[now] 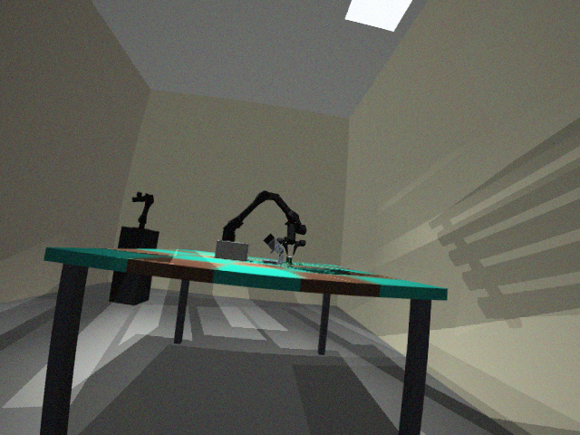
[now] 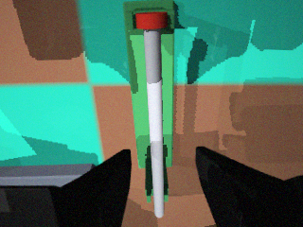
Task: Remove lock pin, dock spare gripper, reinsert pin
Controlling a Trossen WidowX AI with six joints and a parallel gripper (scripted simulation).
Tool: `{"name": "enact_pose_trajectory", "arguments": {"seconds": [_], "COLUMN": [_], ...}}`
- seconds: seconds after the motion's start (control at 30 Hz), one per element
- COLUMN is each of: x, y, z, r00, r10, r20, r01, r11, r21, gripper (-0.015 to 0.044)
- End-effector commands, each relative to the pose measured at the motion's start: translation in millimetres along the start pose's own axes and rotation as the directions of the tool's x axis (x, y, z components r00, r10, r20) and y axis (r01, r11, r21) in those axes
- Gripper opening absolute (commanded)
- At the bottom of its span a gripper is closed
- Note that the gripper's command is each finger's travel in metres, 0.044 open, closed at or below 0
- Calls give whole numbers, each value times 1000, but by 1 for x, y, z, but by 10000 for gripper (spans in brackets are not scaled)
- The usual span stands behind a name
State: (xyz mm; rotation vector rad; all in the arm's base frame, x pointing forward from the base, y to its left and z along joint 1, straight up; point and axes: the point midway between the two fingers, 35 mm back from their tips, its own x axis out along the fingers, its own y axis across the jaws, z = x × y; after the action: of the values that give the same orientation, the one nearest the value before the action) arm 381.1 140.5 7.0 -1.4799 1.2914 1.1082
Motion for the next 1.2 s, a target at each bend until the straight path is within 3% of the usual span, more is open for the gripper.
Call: {"name": "enact_pose_trajectory", "arguments": {"seconds": [0.0,0.93,1.17], "x": [10,46,46], "y": [3,4,4], "z": [1,9,9], "r00": [1000,1000,1000], "r10": [10,11,11], "r20": [-8,-8,-8], "r01": [-11,-11,-11], "r11": [1000,1000,1000], "r21": [-7,-7,-7], "gripper": [180,180,16]}}
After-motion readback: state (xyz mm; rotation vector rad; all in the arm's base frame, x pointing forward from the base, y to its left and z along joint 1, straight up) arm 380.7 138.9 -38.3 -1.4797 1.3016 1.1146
